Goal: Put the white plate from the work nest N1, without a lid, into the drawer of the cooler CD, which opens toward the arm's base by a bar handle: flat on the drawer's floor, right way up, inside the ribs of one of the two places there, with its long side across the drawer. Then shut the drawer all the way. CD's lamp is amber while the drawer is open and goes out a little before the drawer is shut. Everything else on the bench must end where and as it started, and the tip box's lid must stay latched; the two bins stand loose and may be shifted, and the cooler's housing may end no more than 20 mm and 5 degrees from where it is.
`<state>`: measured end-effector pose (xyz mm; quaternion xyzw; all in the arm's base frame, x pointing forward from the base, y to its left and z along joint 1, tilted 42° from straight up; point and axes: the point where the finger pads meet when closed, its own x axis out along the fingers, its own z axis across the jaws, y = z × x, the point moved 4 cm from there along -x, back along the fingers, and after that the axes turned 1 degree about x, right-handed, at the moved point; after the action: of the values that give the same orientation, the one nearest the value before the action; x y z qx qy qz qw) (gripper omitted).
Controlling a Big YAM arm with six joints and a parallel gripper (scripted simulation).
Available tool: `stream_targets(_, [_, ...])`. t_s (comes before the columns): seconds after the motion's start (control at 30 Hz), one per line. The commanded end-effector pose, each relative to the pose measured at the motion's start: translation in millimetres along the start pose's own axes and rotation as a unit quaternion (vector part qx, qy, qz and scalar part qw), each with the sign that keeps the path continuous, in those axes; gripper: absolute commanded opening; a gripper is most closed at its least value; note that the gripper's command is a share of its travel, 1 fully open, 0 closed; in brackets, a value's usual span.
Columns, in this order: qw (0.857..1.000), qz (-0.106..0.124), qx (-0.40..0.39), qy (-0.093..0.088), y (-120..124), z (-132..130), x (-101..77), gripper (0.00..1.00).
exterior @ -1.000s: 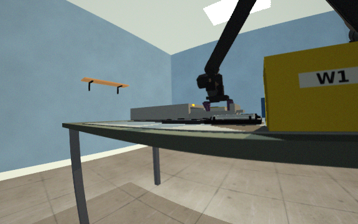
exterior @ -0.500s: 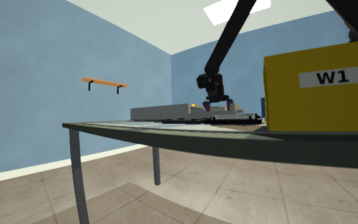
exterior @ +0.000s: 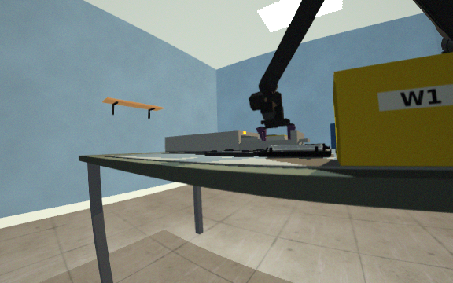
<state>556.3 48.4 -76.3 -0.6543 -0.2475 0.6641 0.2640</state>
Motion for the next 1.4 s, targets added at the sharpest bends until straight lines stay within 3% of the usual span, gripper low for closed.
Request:
stream_targets(0.0, [1.0, 0.0, -0.003, 0.02, 1, -8, -31.2, 1.0])
stream_targets(0.07, [1.0, 0.0, -0.003, 0.02, 1, -8, -31.2, 1.0])
stream_targets(0.1, [1.0, 0.0, -0.005, 0.004, -2, -4, -13.9, 1.0])
stream_targets(0.2, [1.0, 0.001, -0.008, 0.023, -2, -13, -37.7, 1.0])
stream_targets(0.33, [0.999, 0.002, -0.012, 0.03, -3, -20, -48.4, 1.0])
stream_targets(0.63, [1.0, 0.002, -0.013, 0.022, -4, -18, -48.5, 1.0])
stream_targets(0.7, [0.999, 0.003, -0.013, 0.031, -3, -20, -61.2, 1.0])
stream_targets(0.9, [1.0, 0.002, -0.008, 0.026, 2, -17, -62.9, 1.0])
stream_targets(1.0, [0.999, 0.003, -0.017, 0.027, -8, -19, -68.9, 1.0])
stream_targets(1.1, [0.999, 0.003, -0.013, 0.032, -3, -19, -77.8, 1.0])
stream_targets(1.2, [0.999, 0.003, -0.012, 0.03, -2, -19, -77.6, 1.0])
stream_targets(1.23, [1.0, 0.001, -0.001, 0.017, 10, -14, -63.6, 1.0])
stream_targets(1.37, [1.0, 0.004, -0.013, 0.028, -3, -18, -82.1, 1.0])
